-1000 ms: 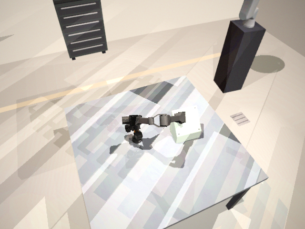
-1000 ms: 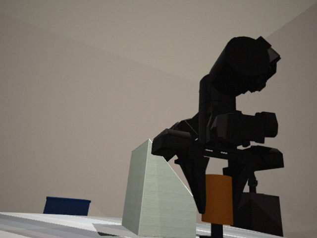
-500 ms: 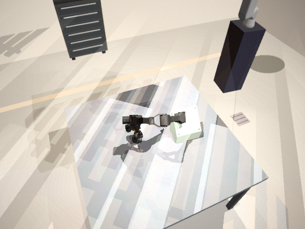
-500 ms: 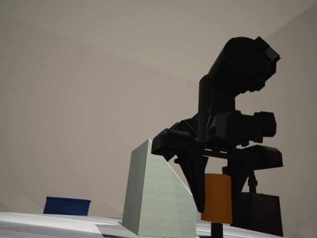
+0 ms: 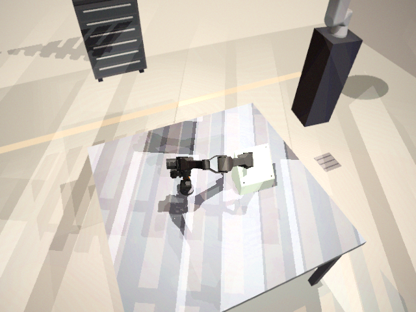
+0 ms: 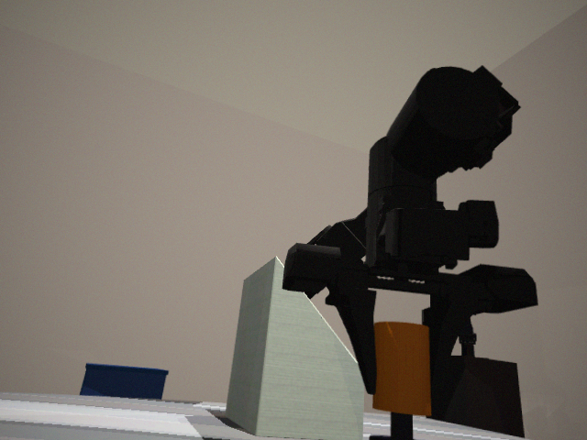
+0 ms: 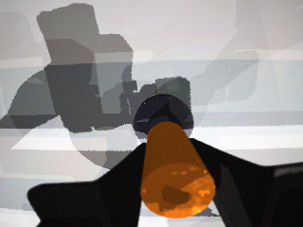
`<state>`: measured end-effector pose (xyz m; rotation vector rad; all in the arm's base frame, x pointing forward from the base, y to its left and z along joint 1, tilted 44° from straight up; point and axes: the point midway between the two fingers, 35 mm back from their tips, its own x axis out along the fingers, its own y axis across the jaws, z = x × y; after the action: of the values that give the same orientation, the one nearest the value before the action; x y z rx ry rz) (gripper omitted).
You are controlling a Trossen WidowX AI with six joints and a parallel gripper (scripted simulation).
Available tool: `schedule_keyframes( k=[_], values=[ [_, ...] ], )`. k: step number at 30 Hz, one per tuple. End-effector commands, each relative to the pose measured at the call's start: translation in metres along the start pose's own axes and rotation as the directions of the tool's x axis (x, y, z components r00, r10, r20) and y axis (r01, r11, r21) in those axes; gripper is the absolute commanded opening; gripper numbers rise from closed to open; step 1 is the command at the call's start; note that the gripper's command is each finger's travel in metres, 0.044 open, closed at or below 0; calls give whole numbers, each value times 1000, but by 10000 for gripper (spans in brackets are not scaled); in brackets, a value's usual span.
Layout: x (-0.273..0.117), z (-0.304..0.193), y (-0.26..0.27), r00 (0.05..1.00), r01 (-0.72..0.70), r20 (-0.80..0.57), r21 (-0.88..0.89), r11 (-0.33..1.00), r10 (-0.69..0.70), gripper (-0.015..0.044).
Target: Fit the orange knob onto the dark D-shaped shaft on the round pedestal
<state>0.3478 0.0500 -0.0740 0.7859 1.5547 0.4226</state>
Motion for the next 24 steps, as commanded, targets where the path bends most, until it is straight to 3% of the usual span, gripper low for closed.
schedule_keyframes(
  k=[1,16,24],
  values=[
    [1,1,1,1000,0,3,5,1000,0,0],
    [-4,-2,0,1000,1,3,14,1000,-1,0],
    [-2,-3,-1,1000,0,3,213,977,-1,0]
  ],
)
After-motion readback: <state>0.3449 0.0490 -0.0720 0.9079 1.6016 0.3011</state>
